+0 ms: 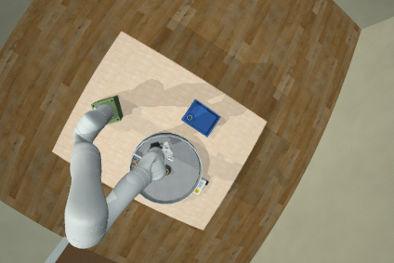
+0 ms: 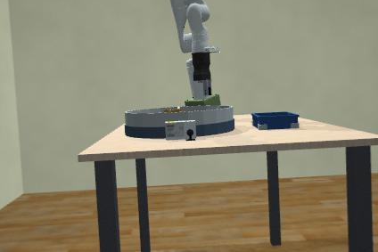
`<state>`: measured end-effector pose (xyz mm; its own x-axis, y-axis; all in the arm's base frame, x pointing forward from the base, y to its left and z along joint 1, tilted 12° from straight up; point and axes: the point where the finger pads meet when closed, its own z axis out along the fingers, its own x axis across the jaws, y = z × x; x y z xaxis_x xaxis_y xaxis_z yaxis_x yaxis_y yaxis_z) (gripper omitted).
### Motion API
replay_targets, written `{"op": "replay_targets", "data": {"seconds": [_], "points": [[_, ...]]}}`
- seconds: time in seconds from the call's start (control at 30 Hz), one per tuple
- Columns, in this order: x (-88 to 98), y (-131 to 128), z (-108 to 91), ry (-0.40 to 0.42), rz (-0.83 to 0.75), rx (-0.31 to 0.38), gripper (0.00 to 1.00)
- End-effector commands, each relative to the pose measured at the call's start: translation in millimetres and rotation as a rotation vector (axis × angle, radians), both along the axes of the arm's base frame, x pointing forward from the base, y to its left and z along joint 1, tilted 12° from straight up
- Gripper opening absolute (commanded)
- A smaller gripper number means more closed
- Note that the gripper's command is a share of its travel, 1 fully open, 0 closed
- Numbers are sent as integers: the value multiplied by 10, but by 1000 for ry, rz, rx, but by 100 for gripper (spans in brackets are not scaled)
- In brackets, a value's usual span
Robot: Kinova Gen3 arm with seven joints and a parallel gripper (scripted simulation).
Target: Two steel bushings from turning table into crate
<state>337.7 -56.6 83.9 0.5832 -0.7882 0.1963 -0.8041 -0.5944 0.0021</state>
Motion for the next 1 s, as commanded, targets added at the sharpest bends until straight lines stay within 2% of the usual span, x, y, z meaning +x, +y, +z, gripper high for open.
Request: {"op": "replay_targets", "data": {"seconds": [0.0,0.07,0.47,0.63,0.97], "points": [[-149,-257,21,-9,-73,2,40],[-262,-448,31,-19,-132,9,40],[-262,-448,31,-19,-132,9,40],[-546,-921,53,-42,-277,26,40],[-546,-921,53,-42,-277,26,40]]}}
